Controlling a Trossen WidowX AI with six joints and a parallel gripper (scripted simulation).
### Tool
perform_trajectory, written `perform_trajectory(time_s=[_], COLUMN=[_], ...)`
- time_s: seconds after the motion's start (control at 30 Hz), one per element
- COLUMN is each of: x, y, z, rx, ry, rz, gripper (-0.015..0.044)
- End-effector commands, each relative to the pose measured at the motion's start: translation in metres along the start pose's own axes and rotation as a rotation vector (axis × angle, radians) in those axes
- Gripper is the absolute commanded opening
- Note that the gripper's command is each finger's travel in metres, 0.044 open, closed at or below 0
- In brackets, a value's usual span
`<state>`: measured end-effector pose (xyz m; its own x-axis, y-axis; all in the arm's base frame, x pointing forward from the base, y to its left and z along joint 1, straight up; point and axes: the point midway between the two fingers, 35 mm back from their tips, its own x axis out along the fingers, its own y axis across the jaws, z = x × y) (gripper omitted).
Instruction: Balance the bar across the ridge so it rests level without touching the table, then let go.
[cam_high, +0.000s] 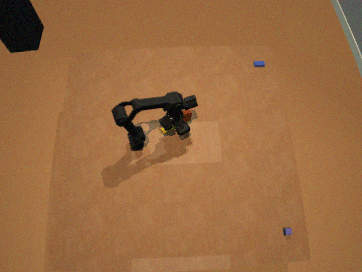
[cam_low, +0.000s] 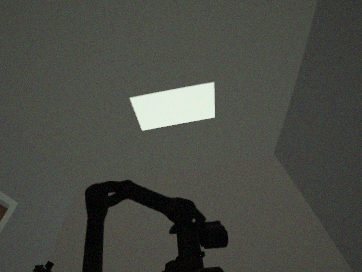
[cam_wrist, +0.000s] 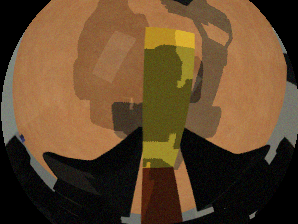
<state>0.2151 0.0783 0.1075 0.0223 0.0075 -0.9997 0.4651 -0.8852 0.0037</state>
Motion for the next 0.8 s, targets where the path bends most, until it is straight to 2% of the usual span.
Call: perform_trajectory(time_s=[0.0, 0.77], x=[0.0008, 0.0028], y=[-0.0001, -0.0002], z=[0.0002, 0.0006], rx=[0.003, 0.003], ry=[0.000, 0.000], rz=[-0.001, -0.001], gripper=[0.0000, 0.0000])
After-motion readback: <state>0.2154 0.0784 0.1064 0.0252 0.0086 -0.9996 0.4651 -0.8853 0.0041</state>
